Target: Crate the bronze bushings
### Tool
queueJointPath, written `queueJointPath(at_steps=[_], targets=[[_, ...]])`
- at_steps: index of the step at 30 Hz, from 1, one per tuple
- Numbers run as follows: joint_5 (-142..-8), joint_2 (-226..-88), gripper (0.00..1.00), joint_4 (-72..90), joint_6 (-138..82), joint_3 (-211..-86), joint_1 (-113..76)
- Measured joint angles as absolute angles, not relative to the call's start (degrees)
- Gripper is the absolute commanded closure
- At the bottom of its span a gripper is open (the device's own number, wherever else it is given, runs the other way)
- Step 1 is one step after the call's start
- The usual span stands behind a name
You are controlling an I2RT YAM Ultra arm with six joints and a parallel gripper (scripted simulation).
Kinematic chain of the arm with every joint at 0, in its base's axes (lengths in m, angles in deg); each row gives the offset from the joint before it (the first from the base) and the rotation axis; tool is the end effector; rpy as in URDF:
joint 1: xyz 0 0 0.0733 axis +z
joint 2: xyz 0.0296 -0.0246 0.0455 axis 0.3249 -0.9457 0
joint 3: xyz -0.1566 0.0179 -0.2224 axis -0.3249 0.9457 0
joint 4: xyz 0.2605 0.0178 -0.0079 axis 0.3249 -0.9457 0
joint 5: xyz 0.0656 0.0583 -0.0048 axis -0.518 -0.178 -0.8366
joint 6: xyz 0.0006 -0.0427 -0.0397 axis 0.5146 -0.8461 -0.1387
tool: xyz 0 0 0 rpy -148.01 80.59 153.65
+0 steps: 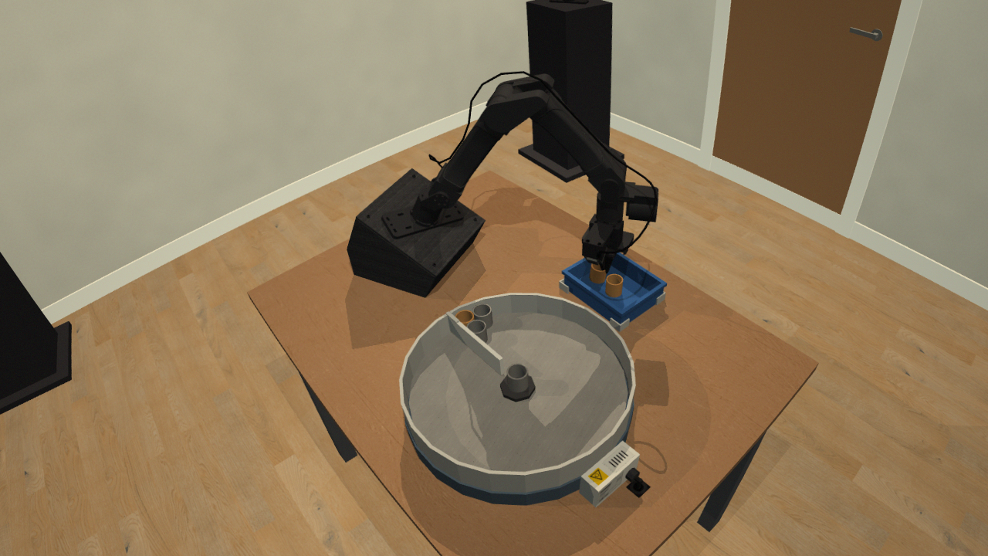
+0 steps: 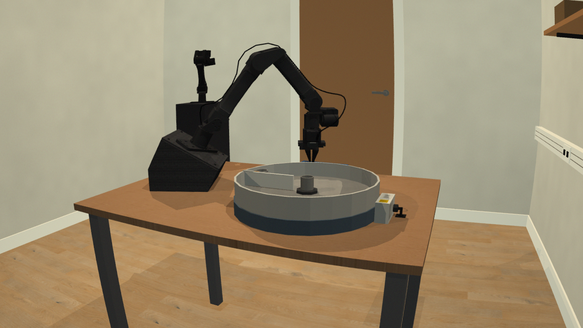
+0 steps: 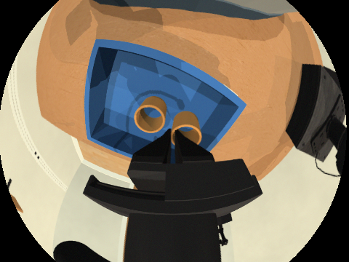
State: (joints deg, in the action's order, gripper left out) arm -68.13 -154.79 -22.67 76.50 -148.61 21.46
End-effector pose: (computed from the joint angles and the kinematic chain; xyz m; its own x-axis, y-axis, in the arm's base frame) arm 0.2740 0.2276 0.2466 -0.4204 0.9073 0.0043 0.7962 0.3666 0.4814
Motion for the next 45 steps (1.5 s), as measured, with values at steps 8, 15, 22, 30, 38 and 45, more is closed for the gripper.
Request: queueJointPath(at_steps=[8,15,22,30,38,45], targets=[[-68.1,-154.8,1.00,-22.7,76.5,-148.6,21.5],[-68.1,-154.8,1.00,-22.7,76.5,-148.6,21.5],[-68.1,-155.1,1.00,-22.5,76.5,-148.6,21.5],[-68.1,-155.2,1.00,-22.0,76.5,-148.6,21.5],[-68.1,-155.5,1.00,-21.6,76.5,-148.4,21.5],[-68.1,-155.7,1.00,-21.5,76.5,-148.4,21.5]])
